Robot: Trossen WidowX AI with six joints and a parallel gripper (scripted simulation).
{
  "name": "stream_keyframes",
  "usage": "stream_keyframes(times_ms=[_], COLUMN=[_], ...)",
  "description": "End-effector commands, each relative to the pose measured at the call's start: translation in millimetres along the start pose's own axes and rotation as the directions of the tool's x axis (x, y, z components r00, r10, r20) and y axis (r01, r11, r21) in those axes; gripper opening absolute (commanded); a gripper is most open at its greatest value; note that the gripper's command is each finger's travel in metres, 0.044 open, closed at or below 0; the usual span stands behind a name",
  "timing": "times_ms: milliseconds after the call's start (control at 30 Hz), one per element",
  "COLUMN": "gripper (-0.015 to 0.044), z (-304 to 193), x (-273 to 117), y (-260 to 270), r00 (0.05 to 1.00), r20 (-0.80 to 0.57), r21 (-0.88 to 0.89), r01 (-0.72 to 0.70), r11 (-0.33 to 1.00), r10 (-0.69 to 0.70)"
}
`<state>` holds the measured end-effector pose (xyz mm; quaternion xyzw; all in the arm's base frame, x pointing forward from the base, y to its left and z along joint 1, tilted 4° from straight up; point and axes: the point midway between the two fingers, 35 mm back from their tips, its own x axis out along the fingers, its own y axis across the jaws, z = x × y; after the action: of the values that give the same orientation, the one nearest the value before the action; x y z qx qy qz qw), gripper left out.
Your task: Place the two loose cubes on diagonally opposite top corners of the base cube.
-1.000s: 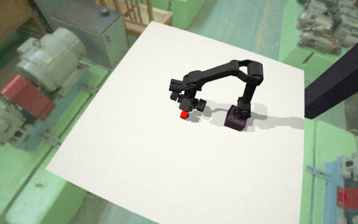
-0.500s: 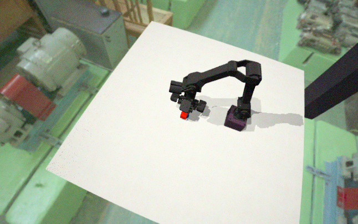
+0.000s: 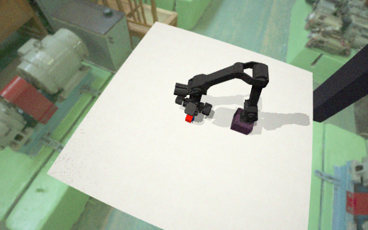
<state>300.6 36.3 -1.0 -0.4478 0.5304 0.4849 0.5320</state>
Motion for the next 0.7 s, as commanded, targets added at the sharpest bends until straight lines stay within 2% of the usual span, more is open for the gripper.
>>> stream_keyframes(times_ms=[0, 267, 400, 667], gripper=[0.0105, 0.0105, 0.0205, 0.0205], z=[0.1, 0.1, 0.1, 0.0], x=[1.4, 1.4, 1.4, -7.3], y=[1.5, 1.5, 1.5, 0.1], r00=[1.0, 1.0, 1.0, 1.0], r20=[0.002, 0.002, 0.002, 0.0], r21=[0.005, 0.005, 0.005, 0.0], r01=[-0.005, -0.005, -0.005, -0.001], r11=[1.0, 1.0, 1.0, 1.0], r10=[0.005, 0.005, 0.005, 0.001])
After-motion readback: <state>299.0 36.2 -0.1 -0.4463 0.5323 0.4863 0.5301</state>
